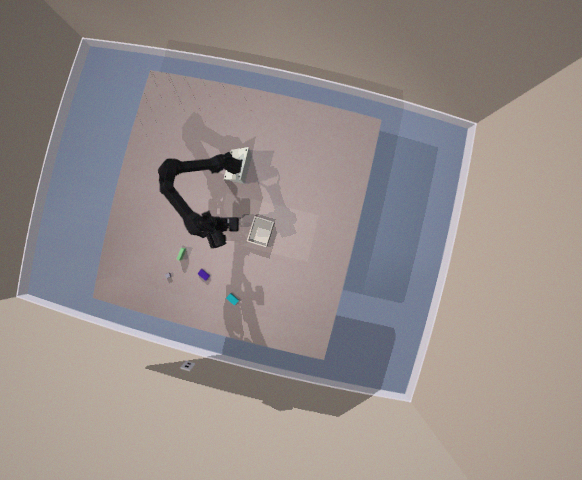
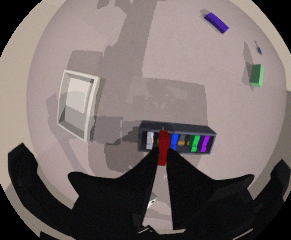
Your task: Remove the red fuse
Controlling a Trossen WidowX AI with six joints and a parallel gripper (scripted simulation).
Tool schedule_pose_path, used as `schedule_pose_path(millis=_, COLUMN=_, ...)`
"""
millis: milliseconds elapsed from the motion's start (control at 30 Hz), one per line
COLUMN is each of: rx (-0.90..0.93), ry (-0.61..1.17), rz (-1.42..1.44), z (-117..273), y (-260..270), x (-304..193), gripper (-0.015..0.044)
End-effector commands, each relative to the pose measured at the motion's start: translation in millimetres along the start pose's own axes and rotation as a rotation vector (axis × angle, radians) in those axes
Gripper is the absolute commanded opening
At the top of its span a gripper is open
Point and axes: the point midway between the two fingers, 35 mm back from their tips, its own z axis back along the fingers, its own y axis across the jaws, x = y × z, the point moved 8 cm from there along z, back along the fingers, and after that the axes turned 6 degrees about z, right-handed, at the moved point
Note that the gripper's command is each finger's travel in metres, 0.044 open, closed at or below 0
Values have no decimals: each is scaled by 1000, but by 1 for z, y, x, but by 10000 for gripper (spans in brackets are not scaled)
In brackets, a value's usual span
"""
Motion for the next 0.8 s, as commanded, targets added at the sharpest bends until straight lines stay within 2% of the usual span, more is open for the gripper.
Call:
schedule_pose_path(millis=0, rx=6, ry=-6, rz=-2, z=3, y=23, x=12, gripper=0)
schedule_pose_path(millis=767, rx=6, ry=-4, rz=-5, z=-1, y=150, x=44, gripper=0)
